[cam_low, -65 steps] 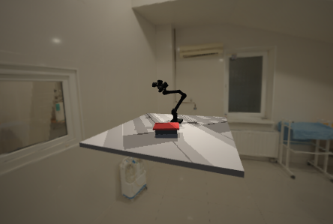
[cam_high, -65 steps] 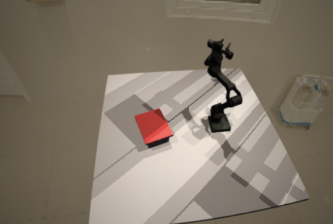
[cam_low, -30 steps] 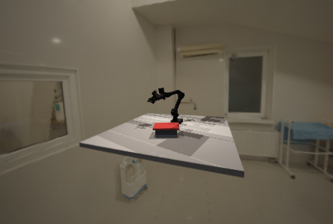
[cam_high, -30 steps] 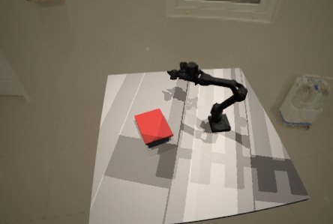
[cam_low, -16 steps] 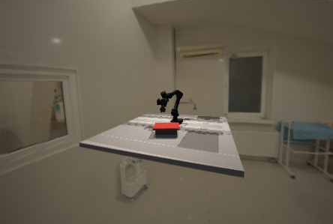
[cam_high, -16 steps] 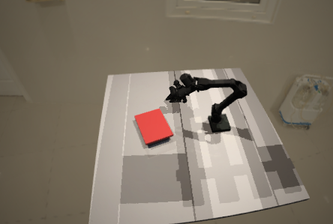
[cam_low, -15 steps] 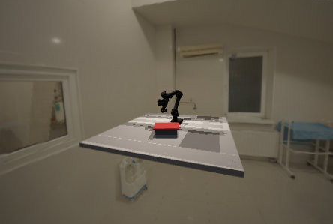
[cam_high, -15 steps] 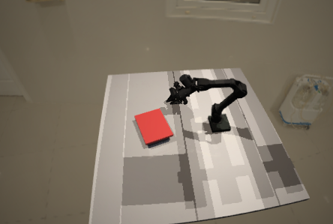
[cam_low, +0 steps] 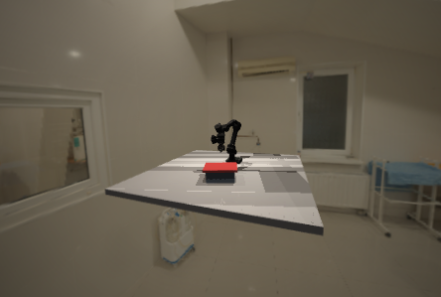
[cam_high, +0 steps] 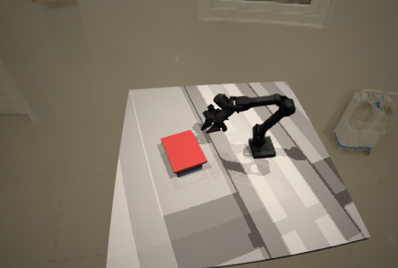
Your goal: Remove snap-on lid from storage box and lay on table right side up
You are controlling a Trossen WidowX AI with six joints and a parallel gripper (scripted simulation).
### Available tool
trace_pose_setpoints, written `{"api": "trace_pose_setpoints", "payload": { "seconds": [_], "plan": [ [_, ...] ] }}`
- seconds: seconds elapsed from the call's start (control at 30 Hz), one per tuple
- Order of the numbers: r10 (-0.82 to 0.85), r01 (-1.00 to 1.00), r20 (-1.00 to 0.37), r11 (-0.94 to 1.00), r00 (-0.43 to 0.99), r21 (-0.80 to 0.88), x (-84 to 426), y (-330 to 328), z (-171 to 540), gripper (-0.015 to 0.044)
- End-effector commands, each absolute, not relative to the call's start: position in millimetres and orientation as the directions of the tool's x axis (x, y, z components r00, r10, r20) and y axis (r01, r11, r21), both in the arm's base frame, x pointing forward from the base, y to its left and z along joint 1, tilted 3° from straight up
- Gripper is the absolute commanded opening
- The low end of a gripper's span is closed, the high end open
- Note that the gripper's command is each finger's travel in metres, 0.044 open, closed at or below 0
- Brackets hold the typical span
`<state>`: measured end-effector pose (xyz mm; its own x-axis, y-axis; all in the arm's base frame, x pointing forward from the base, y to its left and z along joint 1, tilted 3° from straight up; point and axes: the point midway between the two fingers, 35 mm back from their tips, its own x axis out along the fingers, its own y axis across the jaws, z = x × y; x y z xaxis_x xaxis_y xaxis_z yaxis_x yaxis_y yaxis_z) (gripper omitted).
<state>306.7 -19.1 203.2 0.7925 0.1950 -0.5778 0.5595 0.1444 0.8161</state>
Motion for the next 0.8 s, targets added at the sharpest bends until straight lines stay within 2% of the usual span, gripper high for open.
{"api": "trace_pose_setpoints", "payload": {
  "seconds": [0.0,0.77],
  "plan": [
    [0.205,0.575,-0.591,0.136,0.78,0.806,307,-16,165,0.0235],
    [0.205,0.575,-0.591,0.136,0.78,0.807,328,-12,134,0.0235]
  ]
}}
